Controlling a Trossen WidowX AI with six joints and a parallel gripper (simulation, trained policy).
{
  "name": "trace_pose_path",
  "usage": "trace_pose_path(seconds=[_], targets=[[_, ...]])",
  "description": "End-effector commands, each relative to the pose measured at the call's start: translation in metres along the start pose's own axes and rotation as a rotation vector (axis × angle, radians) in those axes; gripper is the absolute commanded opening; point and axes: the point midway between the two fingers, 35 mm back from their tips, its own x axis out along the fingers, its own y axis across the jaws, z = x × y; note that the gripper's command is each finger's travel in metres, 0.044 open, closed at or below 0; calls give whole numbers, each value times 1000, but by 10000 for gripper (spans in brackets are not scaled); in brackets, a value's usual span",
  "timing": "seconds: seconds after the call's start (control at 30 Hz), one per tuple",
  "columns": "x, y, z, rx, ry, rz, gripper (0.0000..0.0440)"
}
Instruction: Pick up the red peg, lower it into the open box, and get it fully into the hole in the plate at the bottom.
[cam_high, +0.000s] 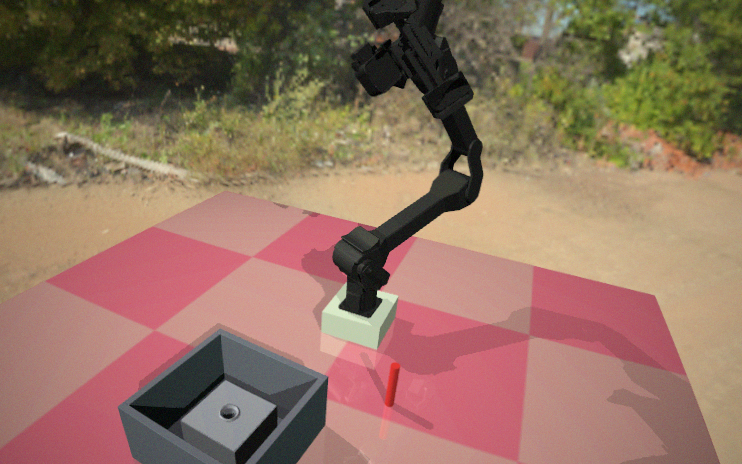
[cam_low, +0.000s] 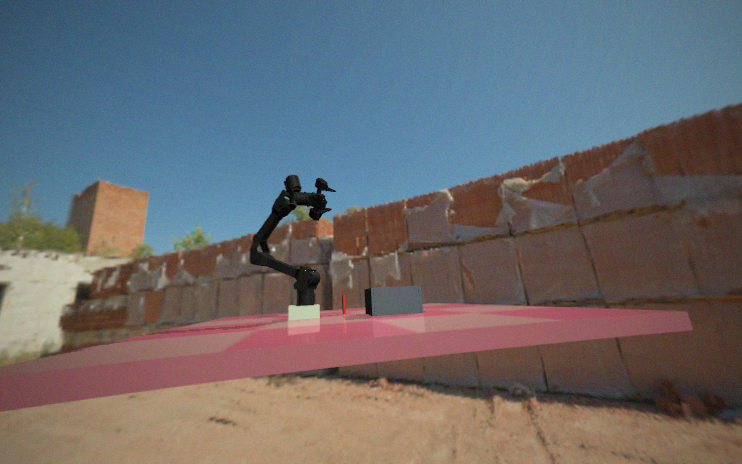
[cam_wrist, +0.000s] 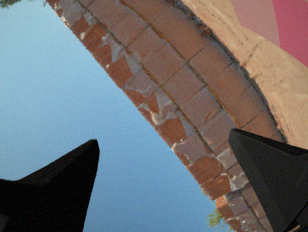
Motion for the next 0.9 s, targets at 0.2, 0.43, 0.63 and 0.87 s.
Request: trace_pose_path(seconds=[0.2,0.43,0.63,0.87], targets=[[36,-12,106,216,-261,-170,440],[50,-50,158,236,-434,-378,440],[53,-85,186,187,-538,-580,440],[50,-123,204,86,-604,-817,440]])
